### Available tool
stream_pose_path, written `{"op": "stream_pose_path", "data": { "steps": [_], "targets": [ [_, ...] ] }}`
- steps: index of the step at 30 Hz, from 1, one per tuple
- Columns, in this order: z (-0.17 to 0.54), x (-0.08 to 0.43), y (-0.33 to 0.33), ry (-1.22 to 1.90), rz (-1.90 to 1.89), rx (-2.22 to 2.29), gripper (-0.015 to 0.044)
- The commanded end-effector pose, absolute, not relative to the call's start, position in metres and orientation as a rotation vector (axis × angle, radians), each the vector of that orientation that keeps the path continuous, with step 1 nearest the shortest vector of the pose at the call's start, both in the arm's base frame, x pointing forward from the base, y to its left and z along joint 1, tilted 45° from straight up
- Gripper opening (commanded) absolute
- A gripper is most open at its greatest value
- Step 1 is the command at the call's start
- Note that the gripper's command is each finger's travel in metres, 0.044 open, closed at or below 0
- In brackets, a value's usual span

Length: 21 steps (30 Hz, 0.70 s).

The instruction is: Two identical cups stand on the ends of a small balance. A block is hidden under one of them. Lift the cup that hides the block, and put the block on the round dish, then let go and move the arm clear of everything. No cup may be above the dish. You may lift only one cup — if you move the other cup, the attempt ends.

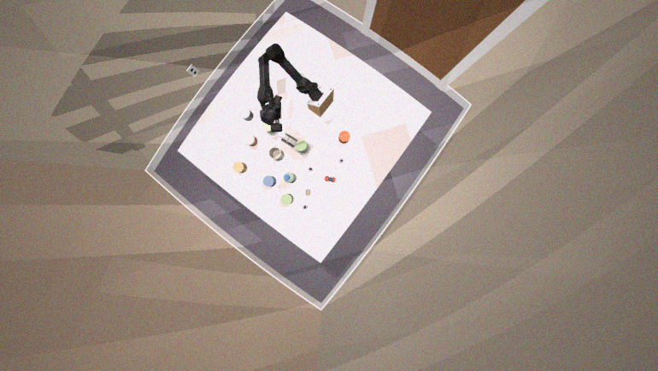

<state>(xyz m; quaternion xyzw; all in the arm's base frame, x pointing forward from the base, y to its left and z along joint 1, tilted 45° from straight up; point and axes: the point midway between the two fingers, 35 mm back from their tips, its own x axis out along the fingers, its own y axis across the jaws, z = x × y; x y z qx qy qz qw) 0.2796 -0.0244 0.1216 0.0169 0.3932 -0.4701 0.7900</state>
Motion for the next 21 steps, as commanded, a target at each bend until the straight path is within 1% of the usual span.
{"op": "stream_pose_path", "data": {
  "steps": [1, 21],
  "targets": [
    [0.122, 0.285, -0.032, 0.838, -1.064, 0.094, 0.044],
    [0.123, 0.314, -0.118, 0.638, -1.52, 0.592, 0.044]
  ]
}}
